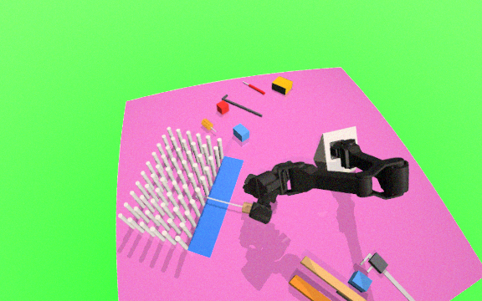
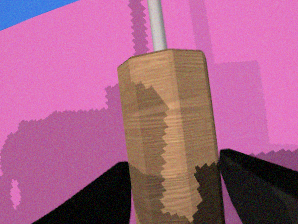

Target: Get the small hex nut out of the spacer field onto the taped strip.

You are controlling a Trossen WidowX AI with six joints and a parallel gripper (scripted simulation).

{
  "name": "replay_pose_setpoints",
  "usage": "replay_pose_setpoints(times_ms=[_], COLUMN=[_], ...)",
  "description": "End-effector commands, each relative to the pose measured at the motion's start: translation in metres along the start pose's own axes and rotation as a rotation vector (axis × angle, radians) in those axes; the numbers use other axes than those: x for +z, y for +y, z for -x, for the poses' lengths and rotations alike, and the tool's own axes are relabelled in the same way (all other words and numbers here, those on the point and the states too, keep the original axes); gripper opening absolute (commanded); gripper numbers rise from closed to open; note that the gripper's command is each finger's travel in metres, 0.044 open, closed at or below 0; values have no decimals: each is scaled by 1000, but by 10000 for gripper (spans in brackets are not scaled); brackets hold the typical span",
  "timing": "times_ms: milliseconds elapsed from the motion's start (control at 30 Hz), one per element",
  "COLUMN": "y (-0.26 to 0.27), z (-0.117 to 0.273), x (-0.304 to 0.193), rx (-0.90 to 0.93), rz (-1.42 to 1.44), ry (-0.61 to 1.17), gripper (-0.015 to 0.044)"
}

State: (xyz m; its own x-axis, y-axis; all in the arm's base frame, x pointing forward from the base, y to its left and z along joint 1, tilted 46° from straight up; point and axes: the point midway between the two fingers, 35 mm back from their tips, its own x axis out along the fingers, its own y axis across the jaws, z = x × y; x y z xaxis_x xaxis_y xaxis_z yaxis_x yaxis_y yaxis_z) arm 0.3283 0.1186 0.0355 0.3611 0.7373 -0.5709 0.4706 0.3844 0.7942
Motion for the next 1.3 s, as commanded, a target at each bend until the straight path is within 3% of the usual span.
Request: replay_pose_setpoints(times_ms=[0,1267], y=[-1,-1], z=[1,7], x=[-3,-23], rx=[-1,-2], rz=[-4,-5], ry=[-6,-6], gripper=[0,0])
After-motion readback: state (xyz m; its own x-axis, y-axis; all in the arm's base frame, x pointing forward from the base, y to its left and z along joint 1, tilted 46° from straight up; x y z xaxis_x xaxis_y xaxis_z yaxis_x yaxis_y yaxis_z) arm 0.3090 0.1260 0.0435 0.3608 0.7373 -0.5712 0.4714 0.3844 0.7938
